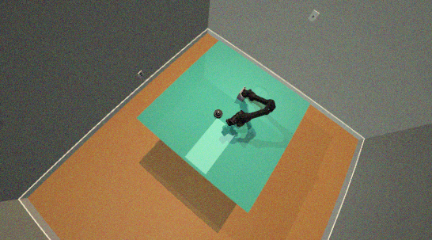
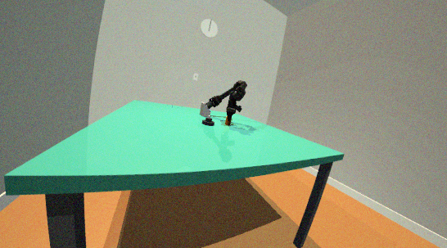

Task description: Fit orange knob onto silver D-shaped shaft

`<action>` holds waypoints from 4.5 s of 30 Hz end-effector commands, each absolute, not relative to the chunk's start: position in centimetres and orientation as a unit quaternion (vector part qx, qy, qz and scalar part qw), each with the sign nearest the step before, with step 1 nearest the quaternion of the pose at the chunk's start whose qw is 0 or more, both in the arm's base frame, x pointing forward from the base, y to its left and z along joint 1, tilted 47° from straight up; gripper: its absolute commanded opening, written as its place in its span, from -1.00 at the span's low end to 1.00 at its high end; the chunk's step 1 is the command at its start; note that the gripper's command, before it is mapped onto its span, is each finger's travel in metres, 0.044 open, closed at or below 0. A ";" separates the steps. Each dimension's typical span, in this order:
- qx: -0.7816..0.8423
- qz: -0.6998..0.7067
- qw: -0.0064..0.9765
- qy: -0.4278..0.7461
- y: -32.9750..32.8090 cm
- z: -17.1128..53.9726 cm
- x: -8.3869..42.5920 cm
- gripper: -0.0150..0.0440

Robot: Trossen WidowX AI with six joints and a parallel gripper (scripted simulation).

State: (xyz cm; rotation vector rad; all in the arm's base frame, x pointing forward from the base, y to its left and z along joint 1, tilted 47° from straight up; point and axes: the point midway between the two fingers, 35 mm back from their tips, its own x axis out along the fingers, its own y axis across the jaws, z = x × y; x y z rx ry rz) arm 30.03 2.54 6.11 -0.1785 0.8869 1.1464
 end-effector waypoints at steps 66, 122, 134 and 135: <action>-0.080 0.522 0.743 0.411 -3.1 10.7 29.9 -0.49; -0.080 0.523 0.744 0.409 -12.1 2.1 30.8 -0.49; -0.080 0.523 0.744 0.408 -13.5 -1.4 30.5 -0.49; -0.080 0.523 0.744 0.408 -13.6 -1.7 30.4 -0.49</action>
